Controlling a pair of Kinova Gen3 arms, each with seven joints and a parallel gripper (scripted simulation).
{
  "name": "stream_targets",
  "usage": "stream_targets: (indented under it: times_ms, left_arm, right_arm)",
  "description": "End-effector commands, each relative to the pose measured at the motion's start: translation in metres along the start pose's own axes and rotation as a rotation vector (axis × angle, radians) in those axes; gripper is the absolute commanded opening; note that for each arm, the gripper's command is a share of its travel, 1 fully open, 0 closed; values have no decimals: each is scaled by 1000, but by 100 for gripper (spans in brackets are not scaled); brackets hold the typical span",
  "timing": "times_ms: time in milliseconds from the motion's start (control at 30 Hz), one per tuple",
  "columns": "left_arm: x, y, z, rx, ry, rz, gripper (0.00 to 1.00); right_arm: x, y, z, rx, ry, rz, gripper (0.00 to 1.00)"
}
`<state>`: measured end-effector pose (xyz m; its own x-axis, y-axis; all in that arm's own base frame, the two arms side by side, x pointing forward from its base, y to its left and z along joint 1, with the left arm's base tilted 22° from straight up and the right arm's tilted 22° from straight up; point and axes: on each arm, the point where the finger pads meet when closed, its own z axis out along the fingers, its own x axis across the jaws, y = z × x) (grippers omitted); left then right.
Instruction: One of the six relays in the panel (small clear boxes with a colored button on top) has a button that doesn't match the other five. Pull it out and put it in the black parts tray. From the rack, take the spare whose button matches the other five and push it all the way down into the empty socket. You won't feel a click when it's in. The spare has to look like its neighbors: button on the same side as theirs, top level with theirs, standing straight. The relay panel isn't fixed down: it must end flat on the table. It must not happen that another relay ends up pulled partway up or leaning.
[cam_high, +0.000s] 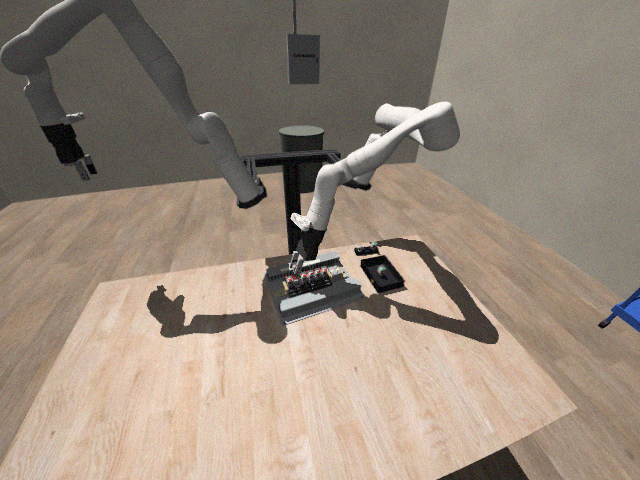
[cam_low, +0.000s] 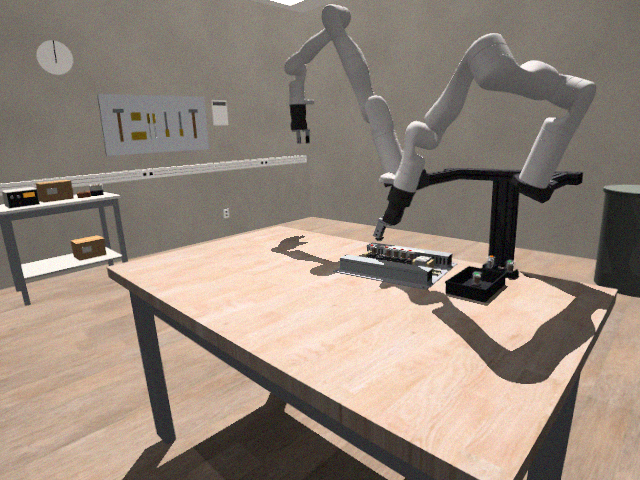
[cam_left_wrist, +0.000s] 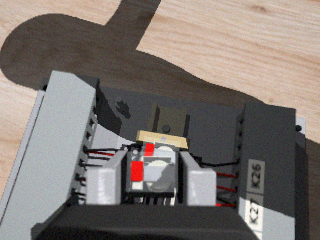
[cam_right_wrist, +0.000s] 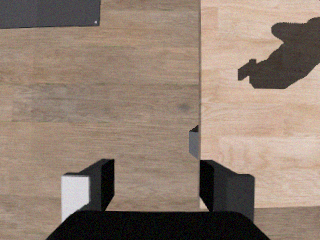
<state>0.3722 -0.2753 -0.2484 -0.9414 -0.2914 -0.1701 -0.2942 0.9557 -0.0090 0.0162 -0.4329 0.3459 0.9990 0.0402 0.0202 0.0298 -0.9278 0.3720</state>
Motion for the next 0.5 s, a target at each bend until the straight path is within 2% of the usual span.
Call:
stream_targets:
  times_ms: [0,467]
  left_arm:
    - [0,-1,-1,-4,22,49,0]
    - [0,-1,-1,-5,53,131,0]
  right_arm:
    - [0,0,0,-1,0,0,100]
    - [0,0,0,-1,0,0,100]
